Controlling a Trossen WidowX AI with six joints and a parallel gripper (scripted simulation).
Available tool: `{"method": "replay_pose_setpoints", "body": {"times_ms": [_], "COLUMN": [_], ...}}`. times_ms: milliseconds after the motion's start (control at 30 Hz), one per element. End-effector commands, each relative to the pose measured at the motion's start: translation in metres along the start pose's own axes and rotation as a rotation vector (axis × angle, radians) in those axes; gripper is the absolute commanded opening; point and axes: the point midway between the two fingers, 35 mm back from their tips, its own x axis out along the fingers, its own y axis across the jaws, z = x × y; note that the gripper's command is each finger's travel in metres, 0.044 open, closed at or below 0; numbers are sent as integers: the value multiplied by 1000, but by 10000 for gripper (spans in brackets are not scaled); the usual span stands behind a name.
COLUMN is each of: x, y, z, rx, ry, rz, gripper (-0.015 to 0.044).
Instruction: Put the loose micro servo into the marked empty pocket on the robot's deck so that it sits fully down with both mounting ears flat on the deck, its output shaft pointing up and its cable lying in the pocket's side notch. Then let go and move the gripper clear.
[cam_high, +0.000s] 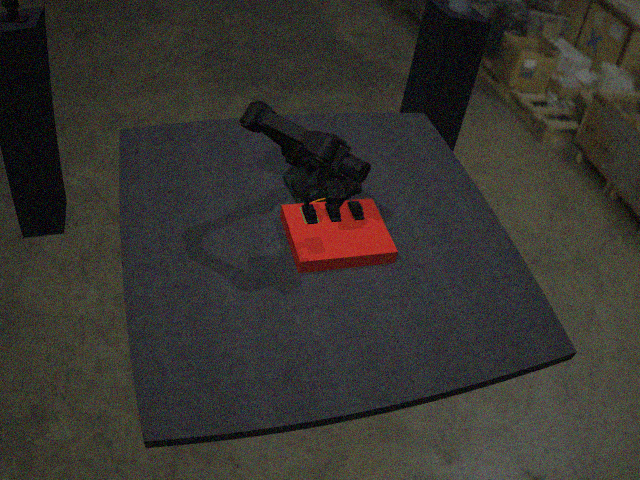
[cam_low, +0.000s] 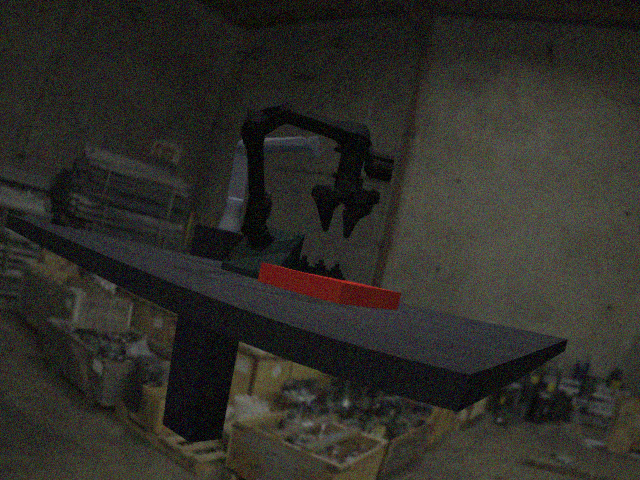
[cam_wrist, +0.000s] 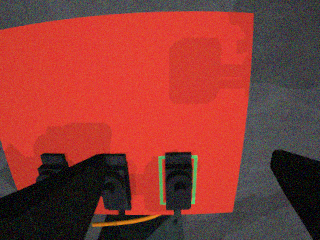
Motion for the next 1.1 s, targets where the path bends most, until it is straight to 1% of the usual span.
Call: {"method": "replay_pose_setpoints", "body": {"times_ms": [0,167,233,1067], "x": [-5,-35,-41,-41], "y": [-1,2,2,2], "z": [7,1,-1,-1], "rx": [-10,-69,-81,-81], "ry": [4,-32,-40,-40], "rz": [-3,16,20,20], "gripper": [440,440,440,440]}}
